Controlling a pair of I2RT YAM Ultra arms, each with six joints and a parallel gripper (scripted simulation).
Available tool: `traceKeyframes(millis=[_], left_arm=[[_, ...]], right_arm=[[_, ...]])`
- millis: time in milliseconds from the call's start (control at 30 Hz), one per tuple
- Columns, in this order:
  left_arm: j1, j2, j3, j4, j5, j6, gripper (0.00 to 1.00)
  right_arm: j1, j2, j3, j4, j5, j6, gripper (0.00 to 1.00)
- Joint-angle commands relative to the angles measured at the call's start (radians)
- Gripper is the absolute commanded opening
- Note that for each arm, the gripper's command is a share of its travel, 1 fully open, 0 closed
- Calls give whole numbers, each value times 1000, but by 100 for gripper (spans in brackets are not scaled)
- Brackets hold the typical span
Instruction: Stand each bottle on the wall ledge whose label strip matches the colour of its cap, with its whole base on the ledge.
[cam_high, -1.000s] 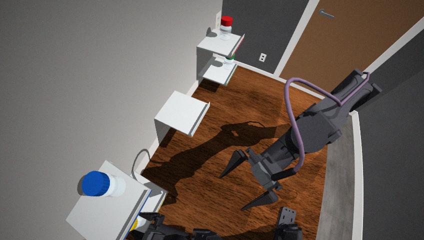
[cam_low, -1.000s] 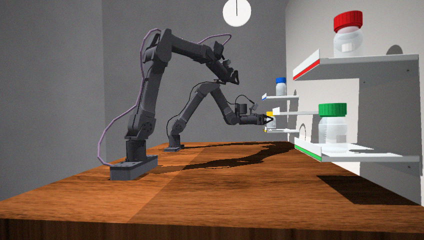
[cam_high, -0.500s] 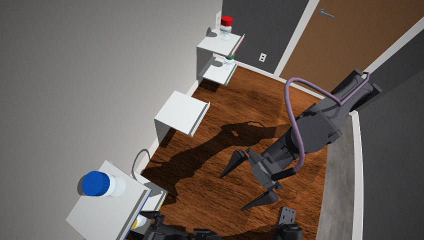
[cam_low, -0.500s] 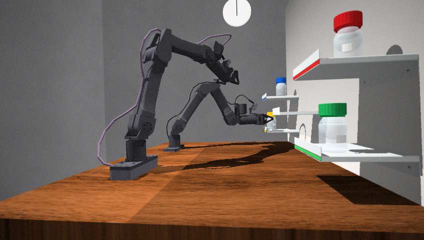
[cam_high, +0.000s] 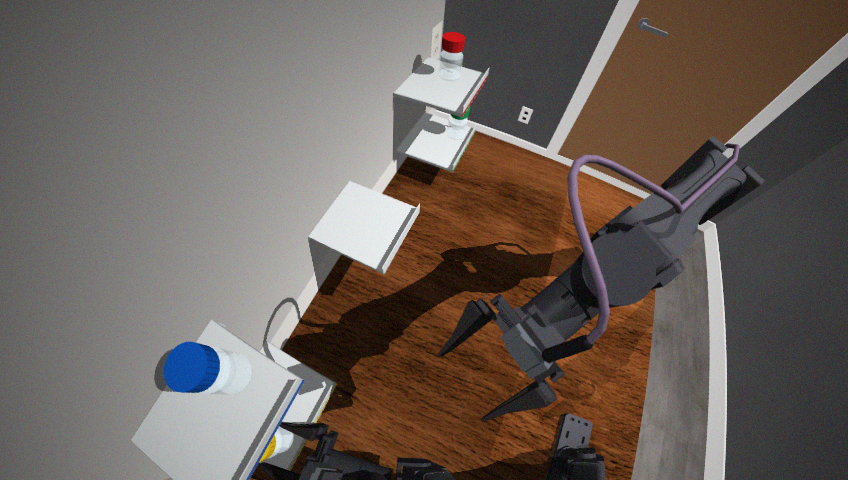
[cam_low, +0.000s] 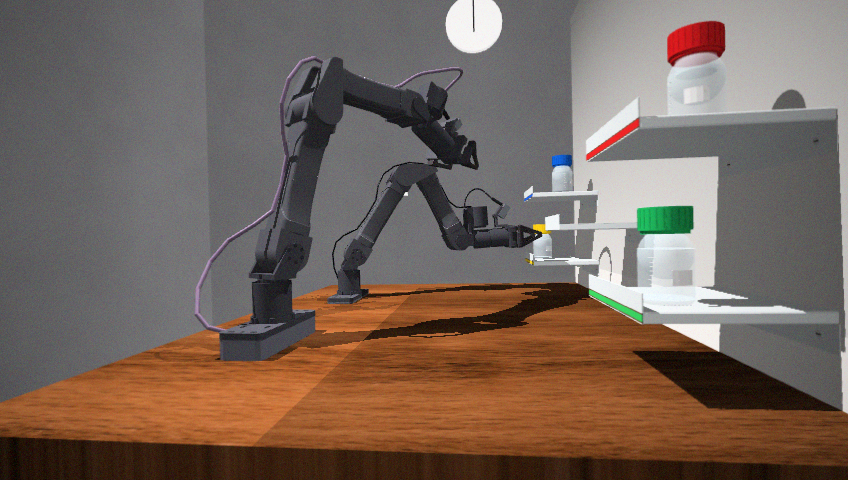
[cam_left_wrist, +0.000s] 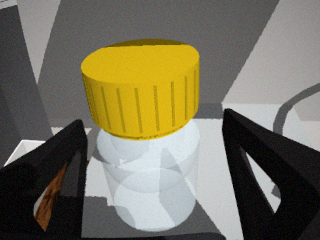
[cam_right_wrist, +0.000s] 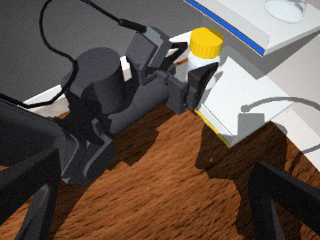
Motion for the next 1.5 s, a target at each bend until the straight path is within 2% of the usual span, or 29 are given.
traceKeyframes(millis=[0,100,300,367,467,633,667,700,733,867,933,1200,1467], left_arm=[[25,-34,-29,24,17,-7,72],[35,-57,-75,46,27,-9,72],[67,-158,-272,139,59,-10,72],[67,-158,-272,139,59,-10,72],[85,-211,-377,190,78,-3,72],[74,-200,-371,180,68,5,72],[74,-200,-371,174,68,3,83],[80,-211,-372,144,66,-2,95],[80,-216,-384,128,64,-5,100],[81,-304,-404,-16,43,-22,100],[81,-304,-404,-16,43,-22,100],[84,-580,-371,-316,23,-34,100],[86,-719,-321,-491,13,-37,100]], right_arm=[[-8,-3,-6,18,12,5,88],[-8,-3,-6,18,12,5,88],[-8,-3,-6,18,12,5,88],[-8,-3,-6,18,12,5,88],[-8,-3,-6,18,12,5,88],[-8,-3,-6,18,12,5,88],[-8,-3,-6,18,12,5,88],[-8,-3,-6,18,12,5,88],[-8,-3,-6,18,12,5,88],[-8,-3,-6,18,12,5,88],[-8,-3,-6,18,12,5,88],[-8,-3,-6,18,12,5,88],[-8,-3,-6,18,12,5,88]])
